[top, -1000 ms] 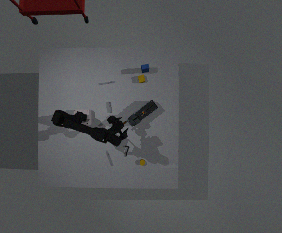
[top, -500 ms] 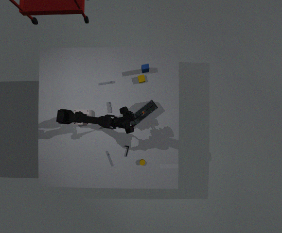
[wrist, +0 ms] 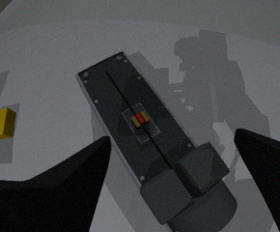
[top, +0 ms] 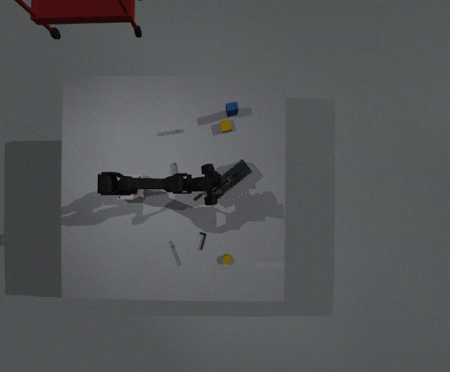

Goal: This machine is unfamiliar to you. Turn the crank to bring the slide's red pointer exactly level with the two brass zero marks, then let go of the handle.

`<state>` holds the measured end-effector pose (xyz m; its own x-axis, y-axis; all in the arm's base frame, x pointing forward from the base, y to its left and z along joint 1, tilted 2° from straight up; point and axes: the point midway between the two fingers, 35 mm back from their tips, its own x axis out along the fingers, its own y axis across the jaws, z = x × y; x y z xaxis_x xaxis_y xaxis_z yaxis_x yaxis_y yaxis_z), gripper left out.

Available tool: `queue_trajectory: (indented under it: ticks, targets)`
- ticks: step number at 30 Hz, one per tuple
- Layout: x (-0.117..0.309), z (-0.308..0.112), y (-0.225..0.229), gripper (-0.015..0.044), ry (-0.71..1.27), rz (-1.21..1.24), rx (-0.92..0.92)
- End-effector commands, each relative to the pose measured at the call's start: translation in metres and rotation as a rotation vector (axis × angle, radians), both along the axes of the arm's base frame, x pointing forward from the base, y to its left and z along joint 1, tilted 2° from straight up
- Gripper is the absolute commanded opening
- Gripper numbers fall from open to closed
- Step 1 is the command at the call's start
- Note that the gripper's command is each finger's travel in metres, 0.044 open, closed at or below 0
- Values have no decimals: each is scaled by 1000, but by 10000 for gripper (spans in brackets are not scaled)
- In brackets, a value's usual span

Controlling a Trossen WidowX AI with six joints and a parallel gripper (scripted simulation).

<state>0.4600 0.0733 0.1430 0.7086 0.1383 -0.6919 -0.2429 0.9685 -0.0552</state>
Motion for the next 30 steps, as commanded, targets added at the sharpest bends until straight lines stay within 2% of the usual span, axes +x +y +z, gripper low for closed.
queue_trajectory:
  ticks: [1, 20, 30]
  targets:
    - [-1, -23, 1, 440, 12, -8, 0]
    - [-1, -22, 1, 440, 12, -8, -1]
    - [-3, 37, -1, 440, 12, -3, -1]
